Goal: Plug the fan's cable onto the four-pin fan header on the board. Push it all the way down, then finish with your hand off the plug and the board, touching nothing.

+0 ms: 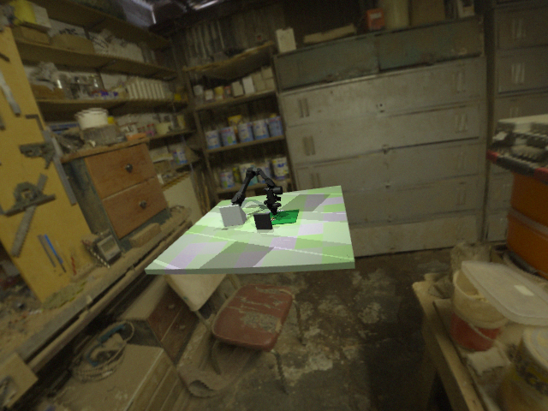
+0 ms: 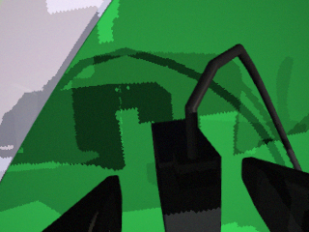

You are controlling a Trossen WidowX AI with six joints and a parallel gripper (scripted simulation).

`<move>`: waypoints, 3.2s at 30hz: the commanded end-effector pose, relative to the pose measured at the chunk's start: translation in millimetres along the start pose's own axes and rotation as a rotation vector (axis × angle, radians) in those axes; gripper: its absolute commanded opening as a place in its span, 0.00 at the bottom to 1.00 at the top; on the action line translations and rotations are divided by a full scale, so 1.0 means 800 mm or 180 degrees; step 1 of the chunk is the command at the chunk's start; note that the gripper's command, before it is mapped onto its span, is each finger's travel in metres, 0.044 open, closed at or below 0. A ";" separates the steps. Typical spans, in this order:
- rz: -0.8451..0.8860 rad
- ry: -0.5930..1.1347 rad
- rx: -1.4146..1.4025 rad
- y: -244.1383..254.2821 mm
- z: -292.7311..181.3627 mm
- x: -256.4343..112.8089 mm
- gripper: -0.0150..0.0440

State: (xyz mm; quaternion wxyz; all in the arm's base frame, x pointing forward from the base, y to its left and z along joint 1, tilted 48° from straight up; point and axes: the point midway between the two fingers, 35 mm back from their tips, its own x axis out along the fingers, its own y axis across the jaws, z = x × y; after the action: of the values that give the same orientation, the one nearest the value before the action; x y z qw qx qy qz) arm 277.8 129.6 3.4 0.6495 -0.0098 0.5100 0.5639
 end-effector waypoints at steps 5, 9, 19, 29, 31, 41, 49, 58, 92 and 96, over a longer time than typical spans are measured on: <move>0.0001 0.0000 -0.0002 0.000 0.000 0.000 0.33; 0.0001 0.0000 -0.0002 0.000 0.000 0.000 0.25; 0.0009 0.0001 0.0027 -0.001 0.000 -0.063 0.25; 0.0002 0.0004 0.0856 -0.012 -0.007 -0.062 0.25; 0.0000 0.0004 0.1077 -0.014 -0.008 -0.062 0.25; -0.0007 0.0005 0.2183 -0.028 -0.016 -0.062 0.25; -0.0013 0.0004 0.3067 -0.038 -0.023 -0.063 0.25; -0.0017 0.0002 0.4061 -0.050 -0.031 -0.063 0.25; -0.0019 -0.0010 0.7816 -0.091 -0.065 -0.062 0.25; -0.0017 -0.0010 0.8257 -0.096 -0.070 -0.062 0.25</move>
State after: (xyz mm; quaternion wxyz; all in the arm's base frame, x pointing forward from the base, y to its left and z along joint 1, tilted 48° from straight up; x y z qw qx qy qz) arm 302.2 38.3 -30.3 0.2168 0.6089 0.7008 -0.3019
